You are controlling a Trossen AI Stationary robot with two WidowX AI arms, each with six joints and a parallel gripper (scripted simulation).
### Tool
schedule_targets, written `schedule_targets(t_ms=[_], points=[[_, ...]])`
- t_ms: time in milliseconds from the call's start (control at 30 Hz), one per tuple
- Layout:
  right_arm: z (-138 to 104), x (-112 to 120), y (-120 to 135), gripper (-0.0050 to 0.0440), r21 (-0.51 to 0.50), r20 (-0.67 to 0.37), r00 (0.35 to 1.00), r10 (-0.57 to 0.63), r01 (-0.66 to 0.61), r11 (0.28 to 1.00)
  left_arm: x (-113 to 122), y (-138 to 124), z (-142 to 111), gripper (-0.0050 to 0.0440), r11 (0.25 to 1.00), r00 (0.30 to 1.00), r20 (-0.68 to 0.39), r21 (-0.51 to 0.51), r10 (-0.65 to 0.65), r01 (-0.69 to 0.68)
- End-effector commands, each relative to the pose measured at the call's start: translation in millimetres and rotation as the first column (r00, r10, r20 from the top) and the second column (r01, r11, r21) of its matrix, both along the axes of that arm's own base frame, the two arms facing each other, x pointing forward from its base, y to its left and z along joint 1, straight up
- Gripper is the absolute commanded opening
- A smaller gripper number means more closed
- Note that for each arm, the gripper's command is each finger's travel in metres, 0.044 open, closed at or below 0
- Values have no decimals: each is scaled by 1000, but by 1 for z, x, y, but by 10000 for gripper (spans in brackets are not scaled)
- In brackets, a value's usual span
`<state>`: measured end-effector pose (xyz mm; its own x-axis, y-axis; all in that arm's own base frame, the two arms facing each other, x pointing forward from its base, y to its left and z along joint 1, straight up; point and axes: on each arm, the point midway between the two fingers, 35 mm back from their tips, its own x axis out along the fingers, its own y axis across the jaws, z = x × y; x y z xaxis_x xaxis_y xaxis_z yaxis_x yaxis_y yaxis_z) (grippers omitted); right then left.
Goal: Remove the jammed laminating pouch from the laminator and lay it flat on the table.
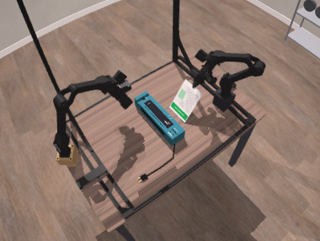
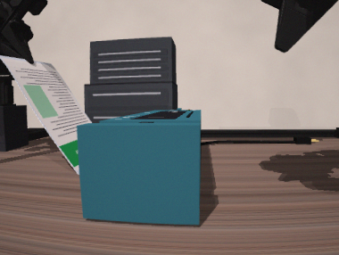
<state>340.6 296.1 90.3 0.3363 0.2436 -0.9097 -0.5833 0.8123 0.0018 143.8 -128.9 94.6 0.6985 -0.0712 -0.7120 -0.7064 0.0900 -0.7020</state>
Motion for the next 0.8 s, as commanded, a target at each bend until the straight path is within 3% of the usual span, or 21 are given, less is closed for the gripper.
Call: schedule_targets(t_ms=[0,400,467,500,767], points=[[16,3,3,-50,27,30,1000,0,-1,1000,-2,-2,-8,-50,1000,1000,4,-12,1,0],[16,3,3,-50,27,30,1000,0,-1,1000,-11,-1,-55,-50,1000,1000,6,-17,1,-1],[16,3,3,-50,27,30,1000,0,-1,1000,-11,-1,-55,-50,1000,1000,6,-17,1,-1],[15,3,2,-50,25,28,1000,0,0,1000,-9,-2,-39,-50,1000,1000,3,-26,-2,2],[15,3,2,-50,25,28,1000,0,0,1000,-15,-1,-70,-50,1000,1000,5,-26,0,0]])
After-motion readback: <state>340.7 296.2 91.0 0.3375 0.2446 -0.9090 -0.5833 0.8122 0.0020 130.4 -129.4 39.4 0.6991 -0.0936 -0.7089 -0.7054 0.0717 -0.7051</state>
